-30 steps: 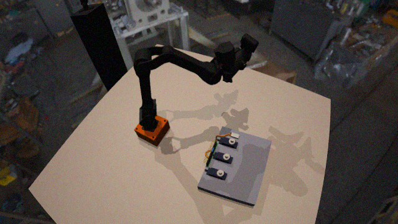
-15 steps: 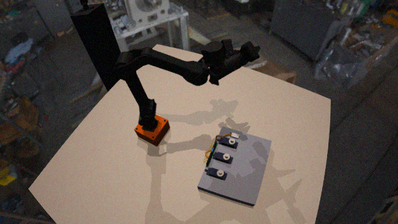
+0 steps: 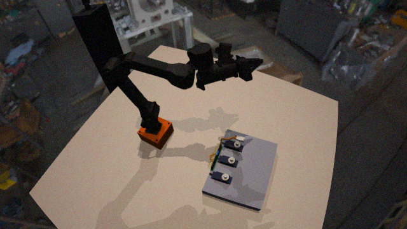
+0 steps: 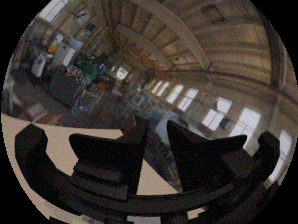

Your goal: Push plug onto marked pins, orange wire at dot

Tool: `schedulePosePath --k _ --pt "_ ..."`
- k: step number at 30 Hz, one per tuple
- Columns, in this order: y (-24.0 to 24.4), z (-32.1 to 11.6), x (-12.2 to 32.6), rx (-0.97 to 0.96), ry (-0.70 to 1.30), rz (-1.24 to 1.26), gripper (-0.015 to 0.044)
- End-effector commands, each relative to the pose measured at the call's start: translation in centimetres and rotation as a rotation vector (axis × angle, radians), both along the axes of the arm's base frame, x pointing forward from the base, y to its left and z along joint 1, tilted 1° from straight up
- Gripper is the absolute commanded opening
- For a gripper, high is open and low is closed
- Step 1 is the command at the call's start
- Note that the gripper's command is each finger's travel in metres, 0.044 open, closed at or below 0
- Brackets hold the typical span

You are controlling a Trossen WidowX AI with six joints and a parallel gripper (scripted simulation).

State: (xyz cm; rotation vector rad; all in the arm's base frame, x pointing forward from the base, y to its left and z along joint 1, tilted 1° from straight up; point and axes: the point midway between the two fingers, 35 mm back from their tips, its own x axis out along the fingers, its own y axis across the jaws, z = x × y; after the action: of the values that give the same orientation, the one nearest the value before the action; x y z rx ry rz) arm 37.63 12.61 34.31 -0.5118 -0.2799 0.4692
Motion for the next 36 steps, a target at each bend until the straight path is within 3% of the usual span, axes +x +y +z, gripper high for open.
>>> schedulePosePath --k 1,22,36 --pt "-2.5 -0.2 -0.7 0.087 0.063 -0.082 0.0115" --pt "-12.6 -1.4 -6.1 0.526 0.220 -0.452 0.0115" --pt "-11.4 -7.3 -1.0 0.482 0.611 -0.524 0.0115"
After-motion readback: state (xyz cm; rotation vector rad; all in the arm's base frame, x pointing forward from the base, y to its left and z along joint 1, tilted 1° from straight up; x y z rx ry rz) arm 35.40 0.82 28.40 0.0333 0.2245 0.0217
